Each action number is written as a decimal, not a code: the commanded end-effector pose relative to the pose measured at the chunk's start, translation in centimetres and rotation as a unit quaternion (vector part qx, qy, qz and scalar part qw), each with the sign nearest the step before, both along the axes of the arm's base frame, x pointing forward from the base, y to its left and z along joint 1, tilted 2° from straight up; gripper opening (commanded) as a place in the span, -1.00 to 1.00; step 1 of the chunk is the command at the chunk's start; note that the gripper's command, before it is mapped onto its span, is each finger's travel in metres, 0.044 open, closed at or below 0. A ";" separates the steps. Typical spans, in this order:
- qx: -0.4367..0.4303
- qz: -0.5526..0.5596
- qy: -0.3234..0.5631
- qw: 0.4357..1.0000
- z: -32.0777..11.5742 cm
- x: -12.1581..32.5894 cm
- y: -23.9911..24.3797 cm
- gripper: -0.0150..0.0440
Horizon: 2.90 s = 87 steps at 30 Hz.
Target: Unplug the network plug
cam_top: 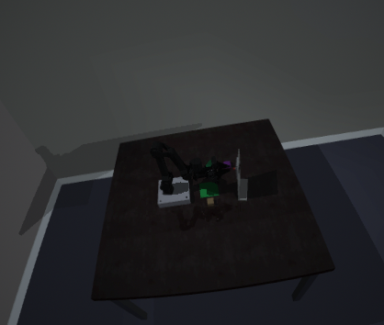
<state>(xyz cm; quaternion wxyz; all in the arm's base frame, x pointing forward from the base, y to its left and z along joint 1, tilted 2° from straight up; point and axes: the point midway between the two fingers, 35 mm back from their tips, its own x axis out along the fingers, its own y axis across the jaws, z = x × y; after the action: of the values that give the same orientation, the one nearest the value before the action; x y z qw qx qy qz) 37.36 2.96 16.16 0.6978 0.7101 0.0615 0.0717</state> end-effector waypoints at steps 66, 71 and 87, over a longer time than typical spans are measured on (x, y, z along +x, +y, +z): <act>0.002 0.003 0.003 1.000 -0.4 2.5 -0.3 -0.49; 0.002 0.003 0.003 1.000 -0.4 2.2 -0.3 -0.49; 0.002 0.003 0.003 1.000 -0.4 1.2 -0.2 -0.49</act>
<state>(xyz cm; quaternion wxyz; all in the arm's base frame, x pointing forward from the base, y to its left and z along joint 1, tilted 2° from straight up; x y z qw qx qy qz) 38.89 2.70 15.76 0.6974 0.7102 0.0651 0.0708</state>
